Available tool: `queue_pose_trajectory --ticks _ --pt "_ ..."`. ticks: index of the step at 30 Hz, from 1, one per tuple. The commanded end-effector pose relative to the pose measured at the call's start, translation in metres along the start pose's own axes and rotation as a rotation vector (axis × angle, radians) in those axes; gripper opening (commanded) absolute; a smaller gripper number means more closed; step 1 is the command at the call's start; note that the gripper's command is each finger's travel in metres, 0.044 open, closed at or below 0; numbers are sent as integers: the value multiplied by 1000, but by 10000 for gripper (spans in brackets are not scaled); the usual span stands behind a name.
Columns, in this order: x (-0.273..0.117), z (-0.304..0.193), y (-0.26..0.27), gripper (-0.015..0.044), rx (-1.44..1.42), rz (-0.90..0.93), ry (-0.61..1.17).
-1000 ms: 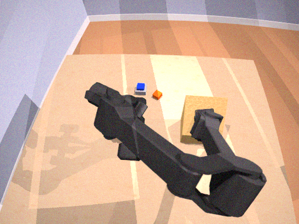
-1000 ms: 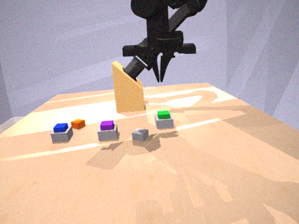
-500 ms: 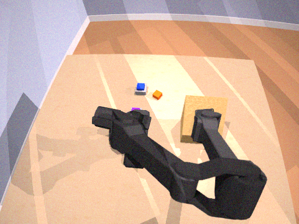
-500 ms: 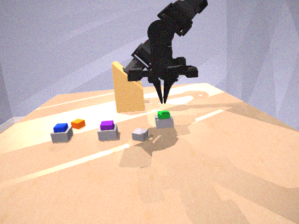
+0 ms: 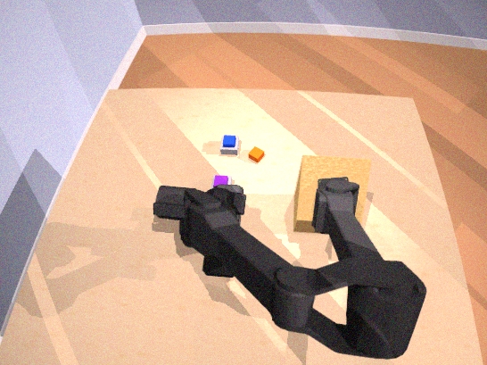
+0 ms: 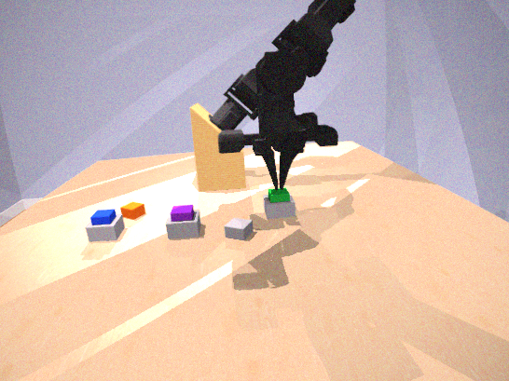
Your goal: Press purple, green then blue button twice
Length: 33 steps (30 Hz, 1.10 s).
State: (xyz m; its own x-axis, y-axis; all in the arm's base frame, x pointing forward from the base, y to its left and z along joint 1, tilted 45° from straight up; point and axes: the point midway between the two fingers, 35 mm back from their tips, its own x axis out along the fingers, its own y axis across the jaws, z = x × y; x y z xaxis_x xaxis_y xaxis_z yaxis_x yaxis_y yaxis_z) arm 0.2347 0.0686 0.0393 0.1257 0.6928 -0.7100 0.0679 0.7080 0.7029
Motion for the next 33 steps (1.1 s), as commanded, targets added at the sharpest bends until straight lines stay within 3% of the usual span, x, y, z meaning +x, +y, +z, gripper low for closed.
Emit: queue_pose_trajectory --ticks 1,24,29,33 --pt "8 -4 -1 20 11 7 10" --pt "13 -4 0 20 11 8 10" --pt "-18 -4 -1 20 10 6 10" --pt "-23 -3 -1 20 11 6 10"
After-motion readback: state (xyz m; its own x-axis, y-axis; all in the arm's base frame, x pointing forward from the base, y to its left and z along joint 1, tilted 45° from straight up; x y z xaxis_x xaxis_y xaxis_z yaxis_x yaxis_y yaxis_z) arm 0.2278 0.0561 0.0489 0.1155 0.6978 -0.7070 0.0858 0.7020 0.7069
